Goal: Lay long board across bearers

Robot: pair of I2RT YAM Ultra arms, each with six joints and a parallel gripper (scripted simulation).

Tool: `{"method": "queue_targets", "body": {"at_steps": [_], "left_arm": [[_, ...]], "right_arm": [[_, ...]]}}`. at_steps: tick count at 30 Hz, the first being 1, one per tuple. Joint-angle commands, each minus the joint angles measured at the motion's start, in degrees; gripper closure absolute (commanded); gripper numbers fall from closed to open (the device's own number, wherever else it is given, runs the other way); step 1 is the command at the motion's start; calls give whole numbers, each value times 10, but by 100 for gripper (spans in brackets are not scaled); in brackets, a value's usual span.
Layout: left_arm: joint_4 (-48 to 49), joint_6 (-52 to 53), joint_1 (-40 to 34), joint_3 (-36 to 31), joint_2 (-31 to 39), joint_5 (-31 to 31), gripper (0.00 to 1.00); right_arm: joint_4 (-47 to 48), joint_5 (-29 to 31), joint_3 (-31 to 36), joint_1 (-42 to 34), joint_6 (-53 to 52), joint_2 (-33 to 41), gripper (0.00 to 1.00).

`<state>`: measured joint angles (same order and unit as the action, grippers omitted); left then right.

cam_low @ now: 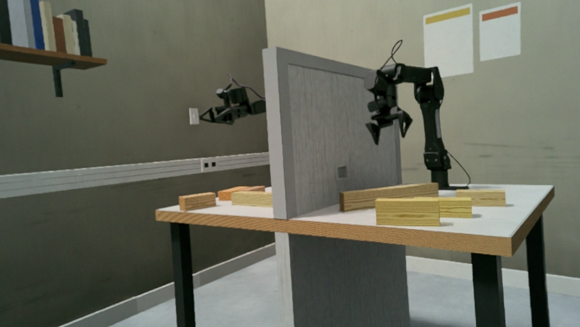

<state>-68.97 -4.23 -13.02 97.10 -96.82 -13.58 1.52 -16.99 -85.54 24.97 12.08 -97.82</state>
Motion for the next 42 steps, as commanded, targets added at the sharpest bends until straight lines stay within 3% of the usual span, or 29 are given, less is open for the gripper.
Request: {"method": "queue_targets", "body": {"at_steps": [1,18,19,34,42], "left_arm": [[-1,-1,0,6,7,-3,0],[-1,-1,0,6,7,-3,0],[-1,-1,0,6,7,-3,54],[-10,37,12,24,-23,15,54],[-35,158,34,59,-94,63,54]], "right_arm": [[-4,-1,-7,0,-1,8,0],[-4,-1,-7,0,-1,8,0],[-4,-1,-7,0,-1,8,0],[-7,14,17,-24,-17,44,0],[-15,69,87,-90,-60,147,0]]}}
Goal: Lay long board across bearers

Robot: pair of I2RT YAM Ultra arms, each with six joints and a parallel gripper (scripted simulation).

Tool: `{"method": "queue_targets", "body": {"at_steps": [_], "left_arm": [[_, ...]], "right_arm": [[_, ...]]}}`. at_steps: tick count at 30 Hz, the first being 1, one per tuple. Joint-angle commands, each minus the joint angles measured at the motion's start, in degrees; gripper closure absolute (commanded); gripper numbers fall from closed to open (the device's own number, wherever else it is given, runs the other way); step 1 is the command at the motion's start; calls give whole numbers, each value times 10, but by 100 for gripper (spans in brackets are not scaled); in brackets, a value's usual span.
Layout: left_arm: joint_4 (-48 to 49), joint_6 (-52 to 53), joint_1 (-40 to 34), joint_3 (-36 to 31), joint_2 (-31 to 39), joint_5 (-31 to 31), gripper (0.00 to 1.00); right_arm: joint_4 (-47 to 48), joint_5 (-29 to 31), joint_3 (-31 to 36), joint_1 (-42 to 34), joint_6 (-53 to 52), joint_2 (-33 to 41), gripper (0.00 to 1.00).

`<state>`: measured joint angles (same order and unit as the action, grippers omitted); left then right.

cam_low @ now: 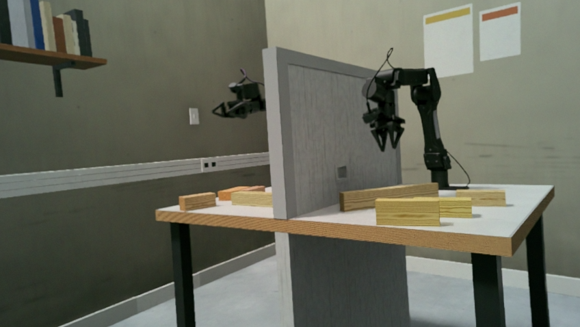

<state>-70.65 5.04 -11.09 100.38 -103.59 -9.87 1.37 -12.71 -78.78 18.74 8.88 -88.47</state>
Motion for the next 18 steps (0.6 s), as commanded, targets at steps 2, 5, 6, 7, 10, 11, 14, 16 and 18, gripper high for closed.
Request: {"method": "queue_targets", "body": {"at_steps": [2,5,6,7,10,11,14,16,18], "left_arm": [[-29,107,23,41,-50,43,54],[-44,163,35,63,-90,66,54],[-49,182,39,71,-104,74,54],[-57,199,43,81,-115,81,54],[-70,216,45,99,-133,86,54],[-73,227,49,105,-144,90,54],[-80,251,55,124,-173,98,54],[-84,262,59,135,-189,104,54],[-88,268,62,142,-201,107,54]], "right_arm": [[-18,47,48,-51,-43,89,0],[-22,76,90,-89,-64,148,0],[-23,85,105,-102,-70,168,0],[-26,97,120,-114,-76,185,0],[-29,114,136,-130,-81,204,0],[-29,118,145,-139,-85,221,0],[-30,128,169,-164,-92,257,0],[-28,133,181,-178,-97,277,0],[-26,139,187,-188,-99,292,0]]}}
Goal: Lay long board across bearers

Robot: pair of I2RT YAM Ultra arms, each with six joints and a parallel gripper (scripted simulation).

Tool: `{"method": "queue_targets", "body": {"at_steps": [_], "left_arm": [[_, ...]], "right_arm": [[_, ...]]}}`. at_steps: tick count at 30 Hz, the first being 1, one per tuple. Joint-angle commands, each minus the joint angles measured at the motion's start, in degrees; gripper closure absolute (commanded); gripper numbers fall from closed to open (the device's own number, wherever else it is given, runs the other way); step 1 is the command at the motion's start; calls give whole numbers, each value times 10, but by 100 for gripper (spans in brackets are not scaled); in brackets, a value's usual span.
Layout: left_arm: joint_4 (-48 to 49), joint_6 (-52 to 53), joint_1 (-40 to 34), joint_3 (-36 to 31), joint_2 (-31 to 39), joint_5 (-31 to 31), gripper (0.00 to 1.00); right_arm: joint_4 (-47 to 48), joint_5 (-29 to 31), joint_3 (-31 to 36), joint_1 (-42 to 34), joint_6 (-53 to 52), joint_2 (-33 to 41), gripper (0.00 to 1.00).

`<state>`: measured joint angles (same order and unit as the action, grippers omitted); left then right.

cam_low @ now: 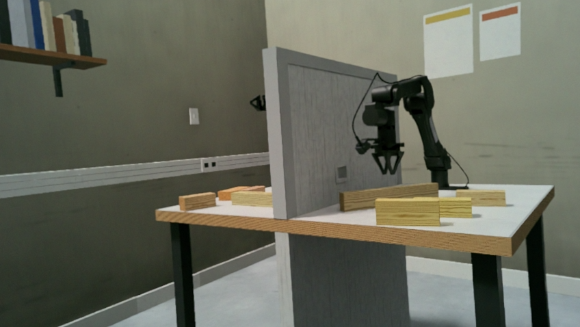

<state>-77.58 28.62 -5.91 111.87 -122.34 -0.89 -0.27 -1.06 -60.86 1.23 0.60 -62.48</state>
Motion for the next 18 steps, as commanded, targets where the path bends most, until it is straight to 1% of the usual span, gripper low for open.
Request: {"method": "queue_targets", "body": {"at_steps": [1,4,5,6,8,9,10,12,18], "left_arm": [[-20,33,11,31,-18,18,54],[-21,29,12,36,-17,17,54],[-20,23,9,36,-14,15,54],[-18,16,15,40,-28,13,54],[-18,16,15,40,-28,13,54],[-20,16,2,24,-18,13,54],[7,16,1,-9,-5,13,54],[17,17,9,-14,-22,13,54],[41,20,2,-36,-4,14,54]], "right_arm": [[-10,24,12,-16,-17,37,0],[-11,24,15,-19,-15,39,0],[-11,22,9,-18,-13,37,0],[-9,18,-8,-22,-6,46,0],[-9,18,-8,-22,-6,46,0],[-10,19,0,-13,-6,44,0],[-9,20,-8,-8,-5,52,0],[-9,20,-8,-8,-5,49,0],[-10,18,-8,-8,-5,45,0]]}}
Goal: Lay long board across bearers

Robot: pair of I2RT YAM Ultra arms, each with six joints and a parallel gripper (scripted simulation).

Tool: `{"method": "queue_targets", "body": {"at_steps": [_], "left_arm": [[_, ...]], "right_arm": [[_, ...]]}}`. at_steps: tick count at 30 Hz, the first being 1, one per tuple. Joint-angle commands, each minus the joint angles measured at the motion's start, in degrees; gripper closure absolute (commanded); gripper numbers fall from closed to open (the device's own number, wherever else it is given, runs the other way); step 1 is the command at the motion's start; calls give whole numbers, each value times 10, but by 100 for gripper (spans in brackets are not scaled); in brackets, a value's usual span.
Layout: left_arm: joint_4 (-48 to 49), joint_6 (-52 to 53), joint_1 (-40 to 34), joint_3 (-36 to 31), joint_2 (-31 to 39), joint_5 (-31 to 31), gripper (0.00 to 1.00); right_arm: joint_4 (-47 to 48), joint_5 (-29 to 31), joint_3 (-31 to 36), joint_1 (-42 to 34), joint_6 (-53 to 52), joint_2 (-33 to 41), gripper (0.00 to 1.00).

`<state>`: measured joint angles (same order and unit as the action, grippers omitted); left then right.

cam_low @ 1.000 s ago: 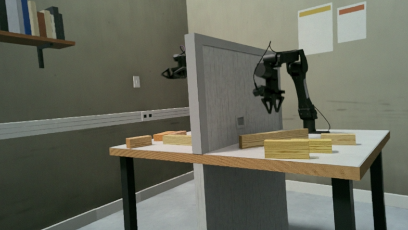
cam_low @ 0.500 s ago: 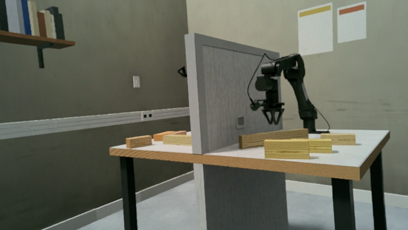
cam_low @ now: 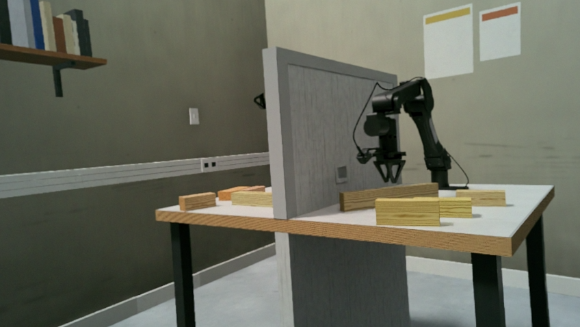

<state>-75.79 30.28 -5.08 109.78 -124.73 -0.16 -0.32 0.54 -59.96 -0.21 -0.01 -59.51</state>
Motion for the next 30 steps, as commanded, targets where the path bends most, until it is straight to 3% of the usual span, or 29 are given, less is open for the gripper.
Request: {"method": "queue_targets", "body": {"at_steps": [1,21,28,29,30], "left_arm": [[28,4,-8,-19,21,7,54],[96,6,-8,-83,-7,8,54],[90,5,-6,-77,8,8,54],[96,5,-6,-76,9,8,100],[96,5,-6,-78,9,8,100]], "right_arm": [[-9,3,-17,6,1,15,0],[-9,3,-17,6,1,15,0],[-9,3,-17,6,1,15,0],[-9,3,-17,6,1,15,0],[-9,3,-17,6,1,15,0]]}}
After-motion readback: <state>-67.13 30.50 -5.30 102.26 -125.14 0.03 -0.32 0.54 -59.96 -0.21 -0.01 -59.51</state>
